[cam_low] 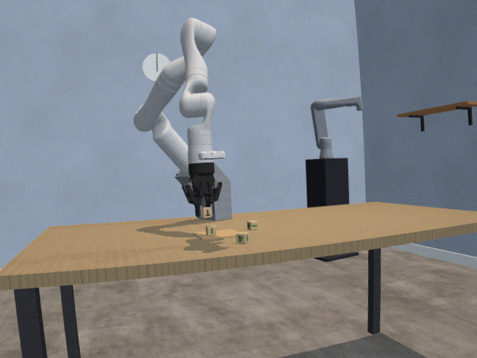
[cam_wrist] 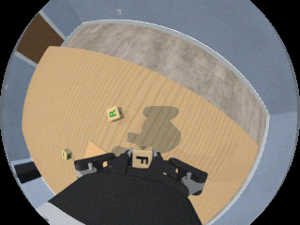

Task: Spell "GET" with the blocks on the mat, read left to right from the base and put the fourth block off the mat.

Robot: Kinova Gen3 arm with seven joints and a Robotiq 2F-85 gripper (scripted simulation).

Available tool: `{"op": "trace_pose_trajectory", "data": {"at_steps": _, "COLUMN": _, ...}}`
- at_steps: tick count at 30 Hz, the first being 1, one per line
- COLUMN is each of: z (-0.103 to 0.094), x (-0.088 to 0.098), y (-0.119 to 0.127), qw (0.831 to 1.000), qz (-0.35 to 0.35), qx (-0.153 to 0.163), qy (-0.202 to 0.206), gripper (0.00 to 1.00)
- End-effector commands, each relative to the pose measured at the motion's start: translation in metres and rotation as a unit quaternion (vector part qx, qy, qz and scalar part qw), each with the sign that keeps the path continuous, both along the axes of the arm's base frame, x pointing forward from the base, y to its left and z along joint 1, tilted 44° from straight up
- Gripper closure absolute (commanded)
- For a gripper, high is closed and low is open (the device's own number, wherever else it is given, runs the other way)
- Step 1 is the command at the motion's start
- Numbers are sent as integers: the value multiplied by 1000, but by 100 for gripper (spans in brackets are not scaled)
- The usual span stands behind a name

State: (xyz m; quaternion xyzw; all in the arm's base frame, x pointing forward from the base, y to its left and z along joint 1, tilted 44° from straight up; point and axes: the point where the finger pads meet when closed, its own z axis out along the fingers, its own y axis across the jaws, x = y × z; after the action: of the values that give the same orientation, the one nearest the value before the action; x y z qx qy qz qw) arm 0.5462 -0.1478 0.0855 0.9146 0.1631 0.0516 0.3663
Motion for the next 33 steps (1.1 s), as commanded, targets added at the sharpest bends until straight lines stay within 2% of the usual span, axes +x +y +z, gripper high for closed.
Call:
{"op": "trace_pose_trajectory", "data": {"at_steps": 1, "z": -11, "x": -3, "y": -18, "qw": 999, "qz": -30, "qx": -2, "qy": -12, "gripper": 74}}
{"op": "trace_pose_trajectory", "data": {"at_steps": 22, "z": -12, "x": -2, "y": -19, "qw": 1000, "qz": -21, "qx": 3, "qy": -23, "gripper": 74}}
{"op": "trace_pose_trajectory", "data": {"at_steps": 33, "z": -12, "x": -2, "y": -18, "qw": 998, "qz": 9, "qx": 12, "qy": -53, "gripper": 74}}
